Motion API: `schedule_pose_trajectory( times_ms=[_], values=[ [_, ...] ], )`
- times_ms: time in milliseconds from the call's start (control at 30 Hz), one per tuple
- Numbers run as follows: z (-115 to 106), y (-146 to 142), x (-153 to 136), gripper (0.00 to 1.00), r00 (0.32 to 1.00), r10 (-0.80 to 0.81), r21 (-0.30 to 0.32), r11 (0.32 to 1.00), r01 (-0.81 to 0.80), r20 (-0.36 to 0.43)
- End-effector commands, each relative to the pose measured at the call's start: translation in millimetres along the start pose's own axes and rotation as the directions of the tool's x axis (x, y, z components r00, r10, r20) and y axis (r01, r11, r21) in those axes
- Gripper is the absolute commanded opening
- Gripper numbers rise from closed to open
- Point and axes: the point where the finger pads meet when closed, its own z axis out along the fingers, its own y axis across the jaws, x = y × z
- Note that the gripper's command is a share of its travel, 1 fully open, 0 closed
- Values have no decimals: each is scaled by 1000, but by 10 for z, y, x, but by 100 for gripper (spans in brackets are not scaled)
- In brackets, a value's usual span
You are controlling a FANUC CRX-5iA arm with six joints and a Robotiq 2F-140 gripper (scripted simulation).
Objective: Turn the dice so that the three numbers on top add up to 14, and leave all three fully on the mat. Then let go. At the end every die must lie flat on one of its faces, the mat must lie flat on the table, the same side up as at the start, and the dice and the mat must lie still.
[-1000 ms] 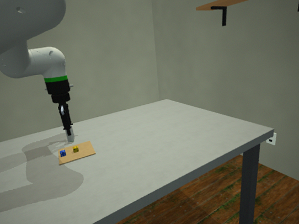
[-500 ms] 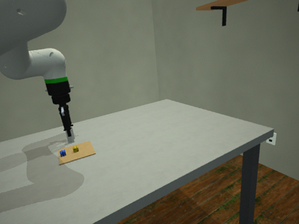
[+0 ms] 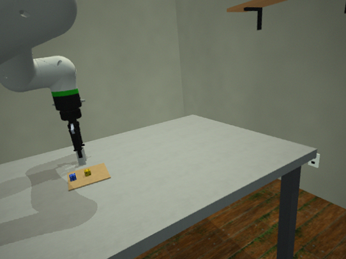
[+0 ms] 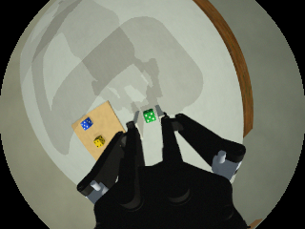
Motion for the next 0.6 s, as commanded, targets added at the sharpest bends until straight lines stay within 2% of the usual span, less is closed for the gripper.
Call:
schedule_pose_trajectory(
  times_ms=[0, 433, 467, 567],
  values=[
    [-2, 2, 0, 21, 1000, 0, 0, 1000, 0, 0],
    [-2, 2, 0, 21, 1000, 0, 0, 1000, 0, 0],
    [-2, 2, 0, 9, 1000, 0, 0, 1000, 0, 0],
    [-2, 2, 0, 9, 1000, 0, 0, 1000, 0, 0]
  ],
)
